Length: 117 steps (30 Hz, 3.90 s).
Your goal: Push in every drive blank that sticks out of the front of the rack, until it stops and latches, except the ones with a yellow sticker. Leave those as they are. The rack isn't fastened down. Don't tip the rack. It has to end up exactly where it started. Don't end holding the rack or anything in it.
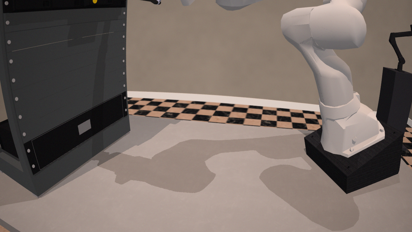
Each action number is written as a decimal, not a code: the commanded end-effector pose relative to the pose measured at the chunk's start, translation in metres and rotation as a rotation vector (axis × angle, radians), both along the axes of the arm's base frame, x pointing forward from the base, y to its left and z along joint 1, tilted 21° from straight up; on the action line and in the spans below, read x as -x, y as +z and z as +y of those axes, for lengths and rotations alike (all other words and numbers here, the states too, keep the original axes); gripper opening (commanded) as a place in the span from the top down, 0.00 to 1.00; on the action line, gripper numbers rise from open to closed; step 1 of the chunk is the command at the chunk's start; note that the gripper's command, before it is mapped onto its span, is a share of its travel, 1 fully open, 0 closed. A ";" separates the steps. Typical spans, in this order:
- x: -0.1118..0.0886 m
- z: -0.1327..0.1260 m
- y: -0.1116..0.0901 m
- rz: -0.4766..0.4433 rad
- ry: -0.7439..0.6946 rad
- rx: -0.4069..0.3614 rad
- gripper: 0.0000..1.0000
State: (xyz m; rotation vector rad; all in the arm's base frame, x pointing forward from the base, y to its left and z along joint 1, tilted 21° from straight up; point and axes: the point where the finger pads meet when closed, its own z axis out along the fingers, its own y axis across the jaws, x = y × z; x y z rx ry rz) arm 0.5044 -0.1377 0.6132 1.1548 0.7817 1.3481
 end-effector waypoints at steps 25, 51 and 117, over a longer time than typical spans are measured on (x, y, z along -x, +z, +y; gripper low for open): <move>-0.001 -0.009 0.005 -0.008 -0.021 0.006 1.00; 0.048 0.002 -0.011 -0.008 -0.021 0.006 1.00; 0.075 0.007 -0.020 -0.008 -0.021 0.006 1.00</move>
